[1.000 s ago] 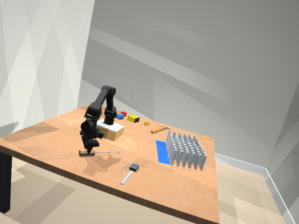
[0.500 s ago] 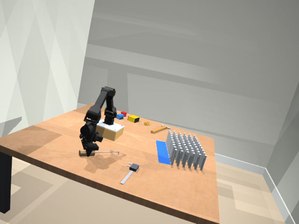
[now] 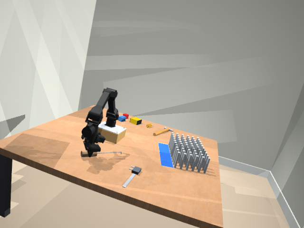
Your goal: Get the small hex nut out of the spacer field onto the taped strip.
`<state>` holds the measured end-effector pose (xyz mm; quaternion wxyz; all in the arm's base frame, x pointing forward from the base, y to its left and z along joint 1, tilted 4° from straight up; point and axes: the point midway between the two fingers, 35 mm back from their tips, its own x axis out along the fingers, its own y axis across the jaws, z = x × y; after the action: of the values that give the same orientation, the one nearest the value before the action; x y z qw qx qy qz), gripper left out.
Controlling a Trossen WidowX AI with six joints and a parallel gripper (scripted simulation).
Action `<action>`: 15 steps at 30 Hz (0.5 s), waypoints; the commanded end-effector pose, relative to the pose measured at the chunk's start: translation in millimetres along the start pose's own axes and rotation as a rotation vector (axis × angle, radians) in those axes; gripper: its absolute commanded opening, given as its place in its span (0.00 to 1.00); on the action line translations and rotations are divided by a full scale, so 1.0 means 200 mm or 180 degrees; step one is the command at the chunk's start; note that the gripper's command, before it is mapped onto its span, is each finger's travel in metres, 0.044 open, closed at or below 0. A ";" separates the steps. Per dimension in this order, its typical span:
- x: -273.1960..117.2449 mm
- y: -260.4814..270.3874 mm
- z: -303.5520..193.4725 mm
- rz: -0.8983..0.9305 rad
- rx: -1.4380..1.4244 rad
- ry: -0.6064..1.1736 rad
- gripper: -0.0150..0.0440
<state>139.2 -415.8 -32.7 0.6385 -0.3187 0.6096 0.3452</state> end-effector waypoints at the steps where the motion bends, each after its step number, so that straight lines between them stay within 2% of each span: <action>1: -0.20 -0.01 -0.01 -0.0056 -0.0004 0.0045 0.25; 8: -0.23 -0.01 -0.01 -0.0057 0.0063 0.0045 0.25; 15: -0.21 -0.01 -0.01 -0.0067 0.0781 0.0047 0.25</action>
<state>139.4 -420.7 10.0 0.6576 -0.2837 0.6322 0.2956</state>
